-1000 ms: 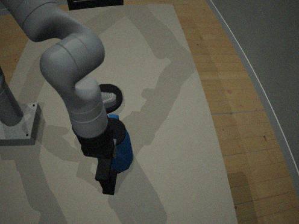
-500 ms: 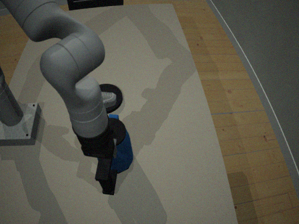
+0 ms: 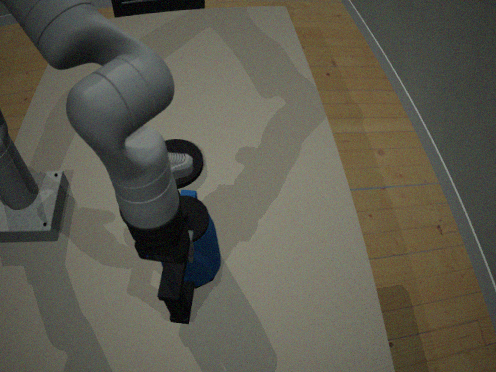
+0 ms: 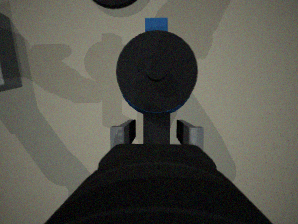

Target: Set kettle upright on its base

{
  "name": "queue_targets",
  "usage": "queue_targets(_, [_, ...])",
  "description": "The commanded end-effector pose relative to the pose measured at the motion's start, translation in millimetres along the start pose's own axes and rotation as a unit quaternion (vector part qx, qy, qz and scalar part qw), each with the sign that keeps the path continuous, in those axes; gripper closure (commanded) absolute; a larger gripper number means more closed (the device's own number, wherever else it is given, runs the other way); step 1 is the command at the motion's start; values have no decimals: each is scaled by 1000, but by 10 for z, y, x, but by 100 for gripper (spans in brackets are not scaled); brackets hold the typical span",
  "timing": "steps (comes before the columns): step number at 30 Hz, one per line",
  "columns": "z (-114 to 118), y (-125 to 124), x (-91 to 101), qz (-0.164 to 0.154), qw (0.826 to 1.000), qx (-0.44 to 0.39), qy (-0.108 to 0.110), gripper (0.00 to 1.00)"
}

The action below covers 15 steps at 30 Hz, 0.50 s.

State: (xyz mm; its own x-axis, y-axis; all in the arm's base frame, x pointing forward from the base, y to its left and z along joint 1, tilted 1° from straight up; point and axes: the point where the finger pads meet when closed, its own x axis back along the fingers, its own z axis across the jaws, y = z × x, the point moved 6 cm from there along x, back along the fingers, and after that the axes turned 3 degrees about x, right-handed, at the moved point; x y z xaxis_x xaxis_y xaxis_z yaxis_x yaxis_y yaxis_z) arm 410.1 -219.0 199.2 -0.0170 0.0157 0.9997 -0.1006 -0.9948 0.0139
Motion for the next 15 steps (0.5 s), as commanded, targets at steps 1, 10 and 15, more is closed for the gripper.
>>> queue_targets(1, [16, -27, -11, 1, 1000, 1, 2, 0])
queue_targets(10, [18, -31, -11, 1, 1000, 1, 2, 0])
queue_targets(15, [24, -46, -11, 1, 1000, 1, 2, 0])
